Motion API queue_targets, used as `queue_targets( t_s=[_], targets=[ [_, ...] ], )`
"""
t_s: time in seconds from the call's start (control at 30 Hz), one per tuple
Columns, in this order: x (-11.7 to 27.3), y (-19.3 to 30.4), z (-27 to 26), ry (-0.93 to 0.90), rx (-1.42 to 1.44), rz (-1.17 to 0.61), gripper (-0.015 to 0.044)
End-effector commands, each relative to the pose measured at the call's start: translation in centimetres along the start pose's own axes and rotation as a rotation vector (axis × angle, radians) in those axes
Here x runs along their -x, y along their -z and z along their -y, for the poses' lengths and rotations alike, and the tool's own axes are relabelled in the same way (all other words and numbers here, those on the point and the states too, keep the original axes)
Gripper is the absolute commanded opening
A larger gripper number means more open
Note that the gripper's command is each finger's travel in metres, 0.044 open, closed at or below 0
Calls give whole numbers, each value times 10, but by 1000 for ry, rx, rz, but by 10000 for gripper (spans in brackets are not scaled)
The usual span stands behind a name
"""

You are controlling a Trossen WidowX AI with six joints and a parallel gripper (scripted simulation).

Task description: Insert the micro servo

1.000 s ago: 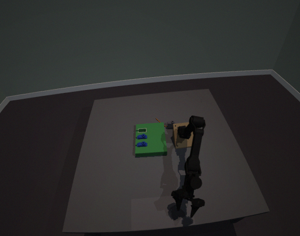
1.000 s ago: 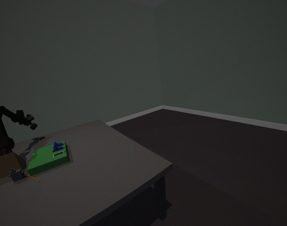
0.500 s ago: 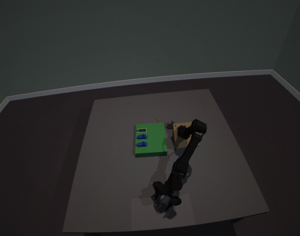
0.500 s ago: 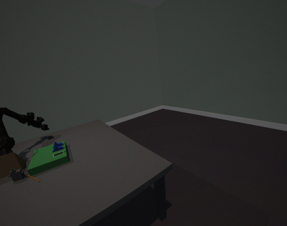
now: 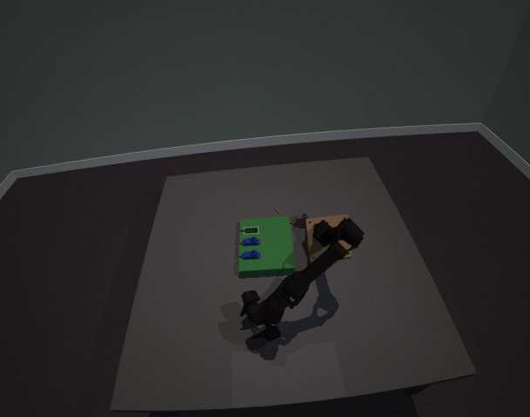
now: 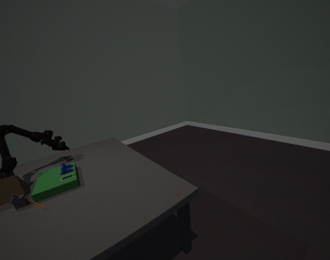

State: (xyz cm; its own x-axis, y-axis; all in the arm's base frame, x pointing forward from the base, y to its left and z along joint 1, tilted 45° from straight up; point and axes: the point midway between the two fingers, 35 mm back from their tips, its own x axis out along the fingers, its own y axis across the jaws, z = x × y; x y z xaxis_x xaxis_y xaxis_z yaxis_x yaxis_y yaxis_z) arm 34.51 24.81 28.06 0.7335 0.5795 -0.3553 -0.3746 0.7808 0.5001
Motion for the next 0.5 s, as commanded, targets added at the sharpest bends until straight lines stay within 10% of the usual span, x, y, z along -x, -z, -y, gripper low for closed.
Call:
queue_targets(
  t_s=[0.0, 0.47],
  targets=[
    [-12, 11, 59, 135, 43, -69, 440],
    [5, 49, 226, 451, 60, -306, 440]
  ],
)
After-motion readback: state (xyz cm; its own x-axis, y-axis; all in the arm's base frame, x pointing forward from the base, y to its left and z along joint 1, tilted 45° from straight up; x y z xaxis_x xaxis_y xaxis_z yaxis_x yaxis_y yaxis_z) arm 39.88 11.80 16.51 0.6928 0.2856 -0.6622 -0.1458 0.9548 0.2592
